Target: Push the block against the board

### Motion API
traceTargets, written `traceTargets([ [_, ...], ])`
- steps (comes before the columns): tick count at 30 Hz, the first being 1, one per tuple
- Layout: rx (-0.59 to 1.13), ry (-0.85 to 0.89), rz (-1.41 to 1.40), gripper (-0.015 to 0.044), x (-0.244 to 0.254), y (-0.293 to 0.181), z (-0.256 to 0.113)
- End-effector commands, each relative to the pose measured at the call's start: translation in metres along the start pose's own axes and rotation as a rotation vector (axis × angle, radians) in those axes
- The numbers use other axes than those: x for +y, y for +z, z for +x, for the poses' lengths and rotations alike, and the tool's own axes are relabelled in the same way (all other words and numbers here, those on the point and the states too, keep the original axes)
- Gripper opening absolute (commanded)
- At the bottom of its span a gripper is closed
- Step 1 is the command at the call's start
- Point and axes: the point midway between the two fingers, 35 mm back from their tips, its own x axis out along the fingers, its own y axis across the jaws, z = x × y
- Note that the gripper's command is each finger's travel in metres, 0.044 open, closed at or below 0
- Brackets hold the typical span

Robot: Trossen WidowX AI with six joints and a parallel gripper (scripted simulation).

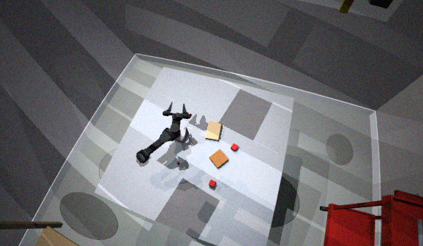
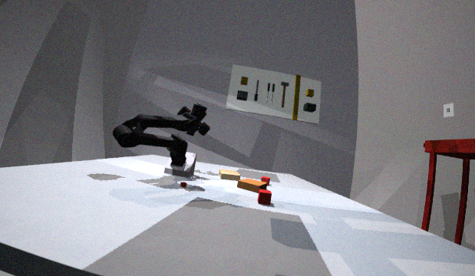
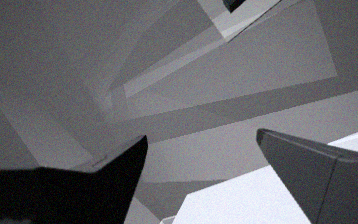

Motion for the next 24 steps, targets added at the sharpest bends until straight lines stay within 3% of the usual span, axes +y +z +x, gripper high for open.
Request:
traceTargets([
  [1, 0.000, 0.000, 0.000, 0.0374, 0.000, 0.000, 0.000],
  [15, -0.038, -0.326, 0.221, 0.0006, -0.049, 0.065, -0.014],
  [24, -0.058, -0.586, 0.383, 0.0000, -0.099, 0.108, -0.037],
])
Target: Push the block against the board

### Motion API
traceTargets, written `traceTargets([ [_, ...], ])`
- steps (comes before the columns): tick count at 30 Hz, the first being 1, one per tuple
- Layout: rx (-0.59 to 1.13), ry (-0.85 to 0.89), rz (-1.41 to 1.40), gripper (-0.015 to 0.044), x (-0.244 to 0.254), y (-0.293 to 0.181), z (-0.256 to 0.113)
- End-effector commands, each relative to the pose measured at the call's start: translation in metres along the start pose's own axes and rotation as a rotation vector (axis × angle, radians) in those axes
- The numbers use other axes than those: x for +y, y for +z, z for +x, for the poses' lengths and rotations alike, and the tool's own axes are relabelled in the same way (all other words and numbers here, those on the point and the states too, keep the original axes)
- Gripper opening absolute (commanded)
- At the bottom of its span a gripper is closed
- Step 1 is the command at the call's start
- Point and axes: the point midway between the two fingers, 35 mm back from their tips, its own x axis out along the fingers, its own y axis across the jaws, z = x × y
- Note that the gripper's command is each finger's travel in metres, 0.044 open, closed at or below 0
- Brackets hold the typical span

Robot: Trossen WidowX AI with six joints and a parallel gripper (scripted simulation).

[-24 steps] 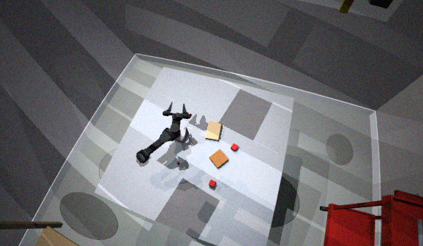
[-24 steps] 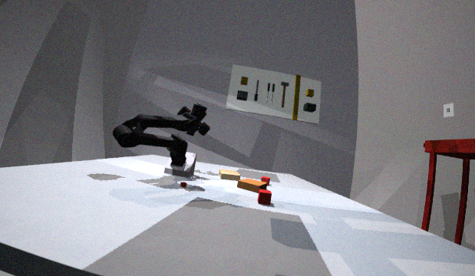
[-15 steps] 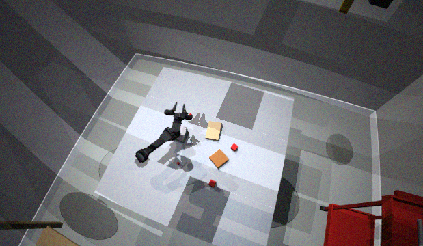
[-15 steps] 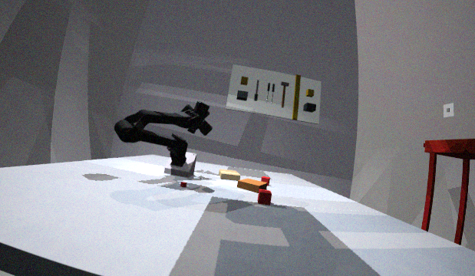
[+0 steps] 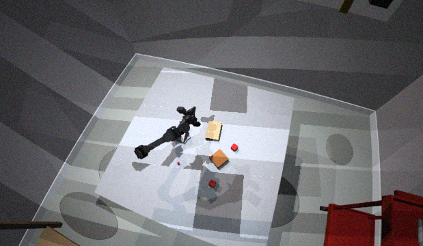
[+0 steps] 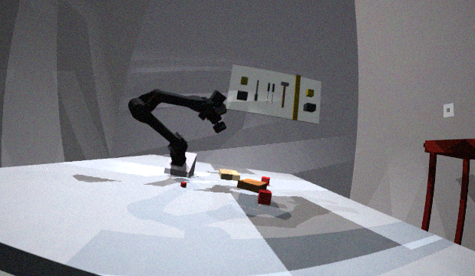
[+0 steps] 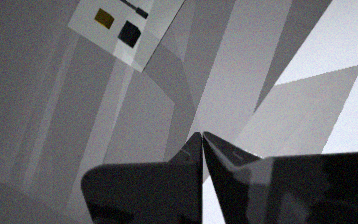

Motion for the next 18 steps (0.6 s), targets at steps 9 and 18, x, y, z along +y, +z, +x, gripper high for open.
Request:
traceTargets([
  [9, -0.025, -0.368, 0.198, 0.0000, -0.073, 0.074, -0.004],
  [18, -0.023, -0.621, 0.364, 0.0000, -0.131, 0.113, -0.018],
])
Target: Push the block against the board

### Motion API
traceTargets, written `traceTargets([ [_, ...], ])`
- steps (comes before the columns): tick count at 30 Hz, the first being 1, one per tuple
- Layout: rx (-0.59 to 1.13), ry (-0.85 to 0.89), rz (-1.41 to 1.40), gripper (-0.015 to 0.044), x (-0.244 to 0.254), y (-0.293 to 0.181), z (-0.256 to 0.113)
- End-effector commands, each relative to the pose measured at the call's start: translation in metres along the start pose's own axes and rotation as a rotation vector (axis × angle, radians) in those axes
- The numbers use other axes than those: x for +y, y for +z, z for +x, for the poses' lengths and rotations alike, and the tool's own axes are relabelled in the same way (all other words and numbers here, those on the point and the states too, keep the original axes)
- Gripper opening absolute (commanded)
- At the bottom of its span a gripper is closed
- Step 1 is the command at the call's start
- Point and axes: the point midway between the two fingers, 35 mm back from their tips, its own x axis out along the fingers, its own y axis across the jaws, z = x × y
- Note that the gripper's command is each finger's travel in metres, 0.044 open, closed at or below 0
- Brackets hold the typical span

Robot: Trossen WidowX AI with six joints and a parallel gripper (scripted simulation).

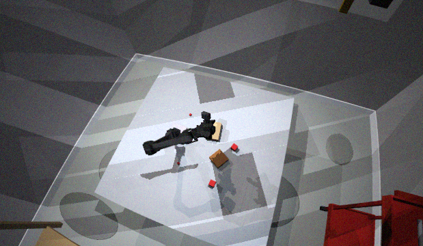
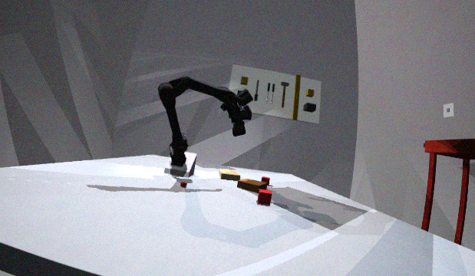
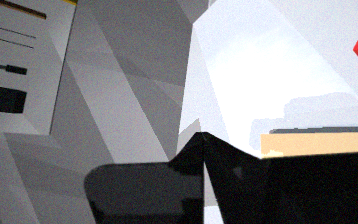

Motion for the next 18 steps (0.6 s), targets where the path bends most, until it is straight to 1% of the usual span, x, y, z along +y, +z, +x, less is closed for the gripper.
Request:
traceTargets([
  [1, 0.000, -0.126, 0.080, 0.0000, -0.024, 0.026, 0.006],
  [10, 0.014, -0.378, 0.222, 0.0000, -0.080, 0.067, 0.016],
  [18, 0.036, -0.624, 0.331, 0.0000, -0.141, 0.099, 0.022],
])
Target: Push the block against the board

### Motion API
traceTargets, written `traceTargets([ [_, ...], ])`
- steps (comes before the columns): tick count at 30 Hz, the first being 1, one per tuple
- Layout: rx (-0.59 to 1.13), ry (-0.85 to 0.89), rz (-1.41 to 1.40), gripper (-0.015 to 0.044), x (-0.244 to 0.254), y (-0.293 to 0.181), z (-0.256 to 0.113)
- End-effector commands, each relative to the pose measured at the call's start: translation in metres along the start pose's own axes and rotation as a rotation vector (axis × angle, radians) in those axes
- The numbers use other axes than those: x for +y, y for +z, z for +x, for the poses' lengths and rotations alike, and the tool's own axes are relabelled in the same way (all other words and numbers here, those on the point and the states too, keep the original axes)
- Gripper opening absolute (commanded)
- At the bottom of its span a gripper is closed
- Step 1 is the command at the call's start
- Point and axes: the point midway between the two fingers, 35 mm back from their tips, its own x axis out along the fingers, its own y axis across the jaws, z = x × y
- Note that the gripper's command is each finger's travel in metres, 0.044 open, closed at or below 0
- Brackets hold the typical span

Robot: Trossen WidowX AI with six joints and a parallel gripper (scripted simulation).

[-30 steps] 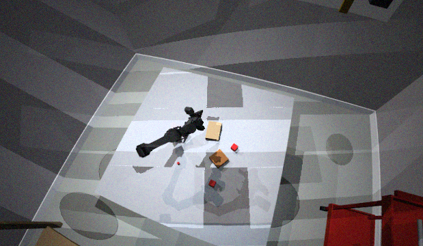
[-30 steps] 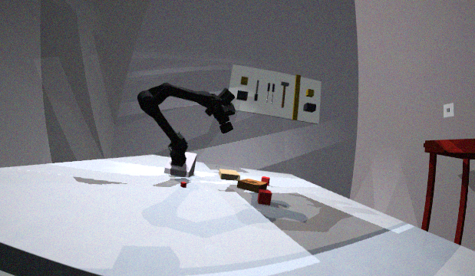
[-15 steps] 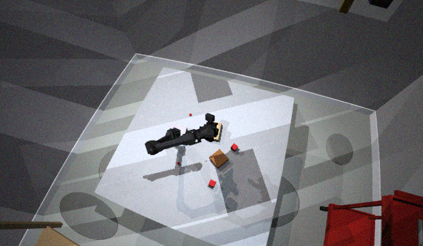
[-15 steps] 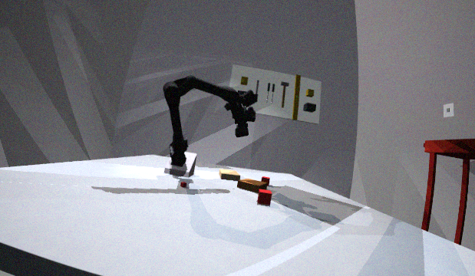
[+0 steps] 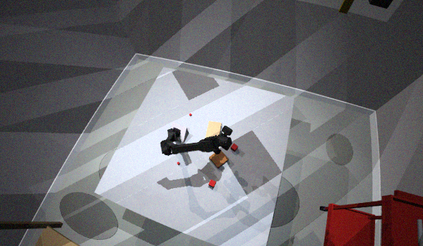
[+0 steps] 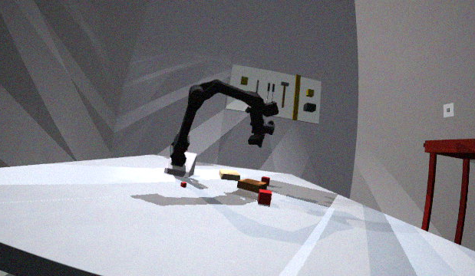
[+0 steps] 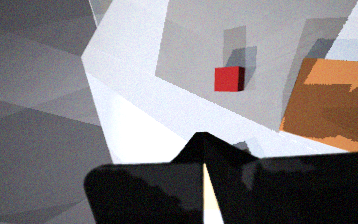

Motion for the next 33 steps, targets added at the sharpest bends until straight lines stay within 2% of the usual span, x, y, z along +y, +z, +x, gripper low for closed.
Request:
traceTargets([
  [1, 0.007, -0.136, 0.062, 0.0000, -0.024, 0.025, 0.017],
  [17, 0.043, -0.620, 0.190, 0.0000, -0.123, 0.083, 0.073],
  [24, 0.045, -0.638, 0.193, 0.0000, -0.129, 0.085, 0.076],
  [29, 0.044, -0.640, 0.193, 0.0000, -0.158, 0.080, 0.117],
  [33, 0.044, -0.640, 0.193, 0.0000, -0.160, 0.080, 0.118],
])
